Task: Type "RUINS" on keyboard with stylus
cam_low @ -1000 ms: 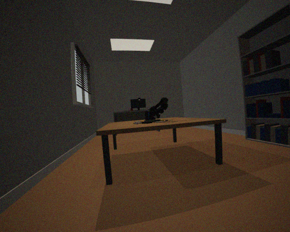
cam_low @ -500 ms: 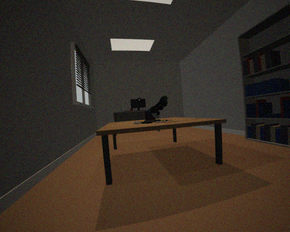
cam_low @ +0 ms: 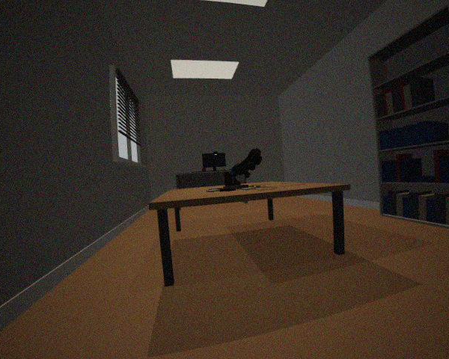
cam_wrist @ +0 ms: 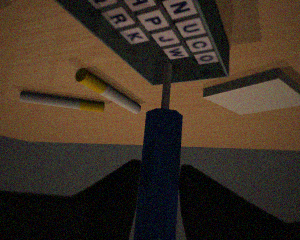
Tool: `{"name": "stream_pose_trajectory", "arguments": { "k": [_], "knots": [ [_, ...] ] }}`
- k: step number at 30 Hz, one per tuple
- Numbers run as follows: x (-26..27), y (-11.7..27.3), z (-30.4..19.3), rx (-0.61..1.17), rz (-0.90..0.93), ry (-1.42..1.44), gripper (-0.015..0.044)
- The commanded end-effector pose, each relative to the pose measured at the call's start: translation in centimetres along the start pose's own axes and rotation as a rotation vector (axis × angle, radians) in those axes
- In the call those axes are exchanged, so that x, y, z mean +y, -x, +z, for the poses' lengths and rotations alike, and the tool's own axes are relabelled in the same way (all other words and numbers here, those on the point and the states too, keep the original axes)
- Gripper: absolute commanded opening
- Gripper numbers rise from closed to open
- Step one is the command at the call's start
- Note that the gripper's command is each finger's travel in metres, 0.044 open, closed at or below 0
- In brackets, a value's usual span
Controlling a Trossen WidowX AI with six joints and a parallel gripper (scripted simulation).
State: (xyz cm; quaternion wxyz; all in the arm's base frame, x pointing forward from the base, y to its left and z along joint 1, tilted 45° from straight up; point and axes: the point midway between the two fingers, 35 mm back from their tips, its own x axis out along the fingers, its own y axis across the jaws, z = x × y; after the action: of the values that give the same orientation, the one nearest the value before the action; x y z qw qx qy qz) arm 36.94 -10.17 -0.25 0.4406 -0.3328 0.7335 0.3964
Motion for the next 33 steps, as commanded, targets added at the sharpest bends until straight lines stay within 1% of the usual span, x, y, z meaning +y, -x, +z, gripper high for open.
{"name": "stream_pose_trajectory", "arguments": {
  "k": [1,4,9,15,18,33],
  "knots": [
    [0.6,1.3,0.6,-0.003,-0.008,0.002,0.0],
    [0.6,1.2,0.7,-0.003,-0.008,0.002,0.0],
    [0.6,0.3,2.4,-0.004,-0.008,0.002,0.0],
    [0.6,0.3,2.4,-0.004,-0.008,0.002,0.0],
    [0.6,0.1,2.6,-0.004,-0.008,0.002,0.0079],
    [0.6,0.0,2.7,-0.004,-0.008,0.002,0.0081]
  ]
}}
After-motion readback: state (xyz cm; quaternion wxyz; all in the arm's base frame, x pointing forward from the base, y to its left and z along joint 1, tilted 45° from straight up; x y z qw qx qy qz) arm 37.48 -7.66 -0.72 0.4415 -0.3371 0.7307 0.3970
